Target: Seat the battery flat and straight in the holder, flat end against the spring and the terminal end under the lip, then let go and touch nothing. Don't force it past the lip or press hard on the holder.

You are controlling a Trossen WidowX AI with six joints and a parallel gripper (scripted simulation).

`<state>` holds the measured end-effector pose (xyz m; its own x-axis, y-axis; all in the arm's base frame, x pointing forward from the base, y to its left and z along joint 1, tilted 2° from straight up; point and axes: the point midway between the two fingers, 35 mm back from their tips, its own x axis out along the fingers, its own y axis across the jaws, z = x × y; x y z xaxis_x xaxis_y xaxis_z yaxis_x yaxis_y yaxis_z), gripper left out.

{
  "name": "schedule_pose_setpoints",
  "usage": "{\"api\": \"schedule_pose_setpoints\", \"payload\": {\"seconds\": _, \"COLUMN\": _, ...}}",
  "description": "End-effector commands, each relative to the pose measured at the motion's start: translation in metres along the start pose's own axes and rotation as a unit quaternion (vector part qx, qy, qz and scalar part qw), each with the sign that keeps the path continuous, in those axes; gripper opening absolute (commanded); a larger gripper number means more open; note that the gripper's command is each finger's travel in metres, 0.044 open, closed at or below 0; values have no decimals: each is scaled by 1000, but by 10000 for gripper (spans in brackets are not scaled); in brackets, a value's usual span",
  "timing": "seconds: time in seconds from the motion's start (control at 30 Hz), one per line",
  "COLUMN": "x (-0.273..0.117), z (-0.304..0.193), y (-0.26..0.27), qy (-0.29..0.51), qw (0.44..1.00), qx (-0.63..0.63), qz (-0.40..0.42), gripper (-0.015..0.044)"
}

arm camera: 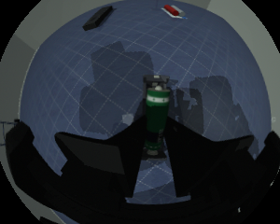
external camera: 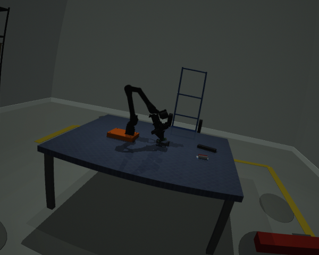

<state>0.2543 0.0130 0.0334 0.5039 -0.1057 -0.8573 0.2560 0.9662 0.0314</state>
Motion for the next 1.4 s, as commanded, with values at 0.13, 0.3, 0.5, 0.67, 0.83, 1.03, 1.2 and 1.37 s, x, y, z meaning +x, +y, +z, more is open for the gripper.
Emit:
{"api": "schedule_pose_setpoints", "payload": {"seconds": 0.13, "x": 2, "z": -3, "y": 0, "qy": 30, "qw": 1000, "qx": -4, "qz": -2, "gripper": 65}}
{"api": "schedule_pose_setpoints", "payload": {"seconds": 0.3, "x": 3, "z": -2, "y": 0, "qy": 47, "qw": 999, "qx": -5, "qz": -3, "gripper": 65}}
{"api": "schedule_pose_setpoints", "payload": {"seconds": 0.5, "x": 5, "z": -1, "y": 1, "qy": 66, "qw": 998, "qx": -7, "qz": -5, "gripper": 65}}
{"api": "schedule_pose_setpoints", "payload": {"seconds": 0.67, "x": 6, "z": 0, "y": 1, "qy": 82, "qw": 997, "qx": -8, "qz": -6, "gripper": 65}}
{"api": "schedule_pose_setpoints", "payload": {"seconds": 0.83, "x": 7, "z": 1, "y": 1, "qy": 98, "qw": 995, "qx": -9, "qz": -7, "gripper": 65}}
{"api": "schedule_pose_setpoints", "payload": {"seconds": 1.03, "x": 9, "z": 2, "y": 1, "qy": 118, "qw": 993, "qx": -10, "qz": -8, "gripper": 65}}
{"api": "schedule_pose_setpoints", "payload": {"seconds": 1.2, "x": 10, "z": 3, "y": 1, "qy": 134, "qw": 991, "qx": -11, "qz": -8, "gripper": 65}}
{"api": "schedule_pose_setpoints", "payload": {"seconds": 1.37, "x": 11, "z": 3, "y": 1, "qy": 149, "qw": 989, "qx": -11, "qz": -9, "gripper": 65}}
